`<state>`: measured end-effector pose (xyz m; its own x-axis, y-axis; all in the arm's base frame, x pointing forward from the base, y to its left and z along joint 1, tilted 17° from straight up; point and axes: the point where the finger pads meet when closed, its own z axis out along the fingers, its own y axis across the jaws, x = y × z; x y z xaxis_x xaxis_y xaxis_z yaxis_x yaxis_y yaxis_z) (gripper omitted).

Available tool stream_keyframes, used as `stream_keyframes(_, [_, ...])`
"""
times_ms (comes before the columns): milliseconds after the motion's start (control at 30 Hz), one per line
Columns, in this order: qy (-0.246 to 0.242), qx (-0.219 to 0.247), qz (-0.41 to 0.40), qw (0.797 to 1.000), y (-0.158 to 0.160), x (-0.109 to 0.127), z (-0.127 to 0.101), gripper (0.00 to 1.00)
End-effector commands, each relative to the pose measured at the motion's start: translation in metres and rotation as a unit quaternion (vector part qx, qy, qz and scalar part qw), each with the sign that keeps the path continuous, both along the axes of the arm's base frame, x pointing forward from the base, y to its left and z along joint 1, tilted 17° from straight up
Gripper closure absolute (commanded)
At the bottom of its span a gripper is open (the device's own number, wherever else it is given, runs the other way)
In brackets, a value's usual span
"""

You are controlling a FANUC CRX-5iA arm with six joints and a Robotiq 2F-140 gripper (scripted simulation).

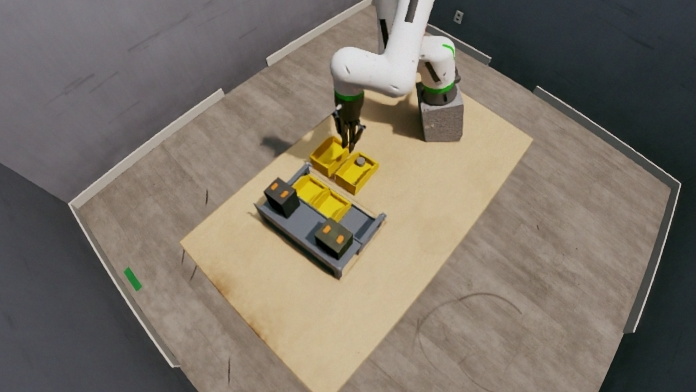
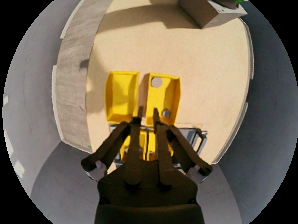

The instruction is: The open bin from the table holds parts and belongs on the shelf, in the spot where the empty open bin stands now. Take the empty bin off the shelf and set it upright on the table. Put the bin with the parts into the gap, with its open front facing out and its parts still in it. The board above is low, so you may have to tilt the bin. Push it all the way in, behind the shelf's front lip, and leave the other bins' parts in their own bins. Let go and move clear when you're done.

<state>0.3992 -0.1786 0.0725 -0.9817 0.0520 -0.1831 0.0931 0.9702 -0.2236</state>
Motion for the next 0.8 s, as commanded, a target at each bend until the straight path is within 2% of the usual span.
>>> stream_keyframes(0, [-0.001, 0.0, 0.0, 1.0, 0.0, 0.0005, 0.0006, 0.76])
stream_keyframes(767, [-0.001, 0.0, 0.0, 1.0, -0.0006, 0.001, -0.0018, 0.76])
